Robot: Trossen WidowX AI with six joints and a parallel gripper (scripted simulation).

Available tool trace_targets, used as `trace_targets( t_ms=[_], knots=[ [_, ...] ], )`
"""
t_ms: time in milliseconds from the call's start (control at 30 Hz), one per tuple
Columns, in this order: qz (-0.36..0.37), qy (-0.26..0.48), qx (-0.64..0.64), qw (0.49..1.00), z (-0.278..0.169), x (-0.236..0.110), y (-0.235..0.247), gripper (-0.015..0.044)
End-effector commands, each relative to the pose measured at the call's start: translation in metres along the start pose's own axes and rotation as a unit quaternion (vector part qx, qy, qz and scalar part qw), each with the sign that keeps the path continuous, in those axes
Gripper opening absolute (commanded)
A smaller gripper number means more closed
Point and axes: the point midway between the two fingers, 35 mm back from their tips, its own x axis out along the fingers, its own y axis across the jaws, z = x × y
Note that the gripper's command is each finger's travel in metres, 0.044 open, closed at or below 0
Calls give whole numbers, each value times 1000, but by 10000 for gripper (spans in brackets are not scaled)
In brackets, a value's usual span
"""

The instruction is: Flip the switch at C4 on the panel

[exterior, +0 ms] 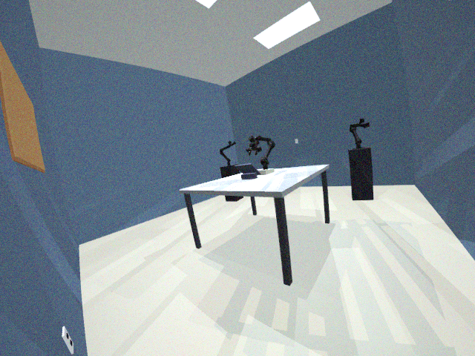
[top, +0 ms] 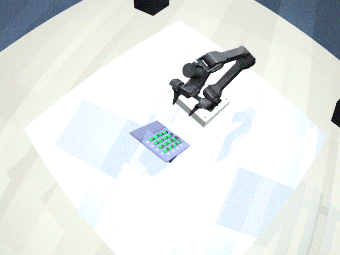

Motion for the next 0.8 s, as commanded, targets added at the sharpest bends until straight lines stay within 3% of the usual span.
trace_targets(
  t_ms=[0, 200, 467, 567, 767],
  knots=[
    [0, 1, 0, 1000, 0, 3, -1, 374],
    [9, 20, 1, 1000, -21, 93, -35, 216],
    [10, 25, 2, 1000, -26, 111, -39, 6],
    [10, 34, 2, 999, -27, 136, -38, 0],
    [10, 34, 2, 999, -27, 138, -38, 0]
  ],
)
